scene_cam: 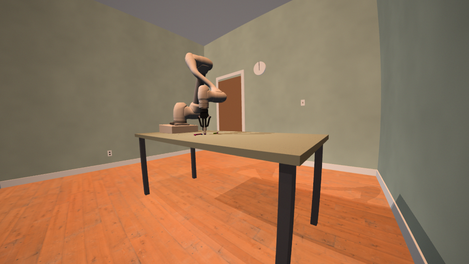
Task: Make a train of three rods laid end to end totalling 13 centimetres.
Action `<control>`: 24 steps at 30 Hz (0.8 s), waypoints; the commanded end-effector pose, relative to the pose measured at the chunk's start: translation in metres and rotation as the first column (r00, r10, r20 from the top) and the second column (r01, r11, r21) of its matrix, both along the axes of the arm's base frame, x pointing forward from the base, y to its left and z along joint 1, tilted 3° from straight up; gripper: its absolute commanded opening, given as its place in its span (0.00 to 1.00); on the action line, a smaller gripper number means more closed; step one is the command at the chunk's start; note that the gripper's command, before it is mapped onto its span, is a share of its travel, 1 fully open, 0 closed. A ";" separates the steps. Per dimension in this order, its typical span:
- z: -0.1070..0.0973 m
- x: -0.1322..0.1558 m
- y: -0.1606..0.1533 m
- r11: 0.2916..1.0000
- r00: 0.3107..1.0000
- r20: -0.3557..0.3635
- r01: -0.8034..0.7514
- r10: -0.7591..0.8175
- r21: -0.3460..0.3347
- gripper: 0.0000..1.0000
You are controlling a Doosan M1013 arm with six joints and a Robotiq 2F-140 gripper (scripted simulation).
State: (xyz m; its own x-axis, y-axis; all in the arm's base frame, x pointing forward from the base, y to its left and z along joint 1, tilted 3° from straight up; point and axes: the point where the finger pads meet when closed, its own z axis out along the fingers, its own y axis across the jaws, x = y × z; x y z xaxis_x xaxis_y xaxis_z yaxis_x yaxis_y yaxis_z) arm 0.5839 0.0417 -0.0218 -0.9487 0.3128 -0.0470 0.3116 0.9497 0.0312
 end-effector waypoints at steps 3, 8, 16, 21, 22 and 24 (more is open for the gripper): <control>0.000 0.000 0.000 1.000 1.000 0.000 0.000 0.000 0.000 0.03; 0.006 0.000 0.000 1.000 1.000 0.000 0.000 0.000 0.000 0.03; 0.040 -0.002 -0.001 1.000 1.000 0.000 0.000 0.000 0.000 0.03; 0.077 -0.004 -0.001 1.000 1.000 0.000 0.000 0.000 0.000 0.03; 0.083 -0.005 -0.001 1.000 1.000 0.000 0.000 0.000 0.000 0.03; 0.093 -0.005 -0.001 1.000 1.000 0.000 0.000 0.000 0.000 0.03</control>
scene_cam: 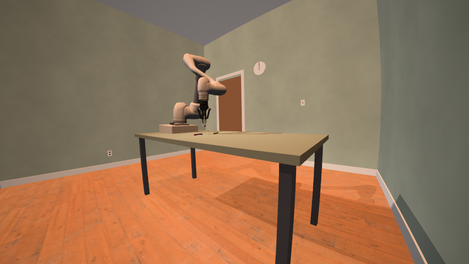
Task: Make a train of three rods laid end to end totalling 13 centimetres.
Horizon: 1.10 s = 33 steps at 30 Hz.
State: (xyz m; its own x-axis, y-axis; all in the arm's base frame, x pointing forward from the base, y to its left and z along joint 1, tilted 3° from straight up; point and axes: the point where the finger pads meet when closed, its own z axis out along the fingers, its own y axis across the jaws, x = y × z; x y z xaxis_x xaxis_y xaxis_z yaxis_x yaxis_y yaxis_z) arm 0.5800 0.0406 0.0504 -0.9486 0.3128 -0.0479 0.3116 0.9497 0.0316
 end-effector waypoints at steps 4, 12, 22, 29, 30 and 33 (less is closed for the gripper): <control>0.026 -0.002 0.000 1.000 1.000 -0.001 0.000 0.000 0.000 0.03; 0.028 -0.002 0.000 1.000 1.000 -0.001 0.000 0.000 0.000 0.03; 0.029 0.009 0.019 0.962 0.962 -0.007 0.272 -0.272 0.015 0.03; 0.030 0.016 0.033 0.885 0.885 -0.014 0.465 -0.465 0.024 0.03; 0.030 0.017 0.036 0.870 0.871 -0.016 0.492 -0.492 0.025 0.03; 0.030 0.020 0.042 0.821 0.821 -0.019 0.570 -0.570 0.029 0.03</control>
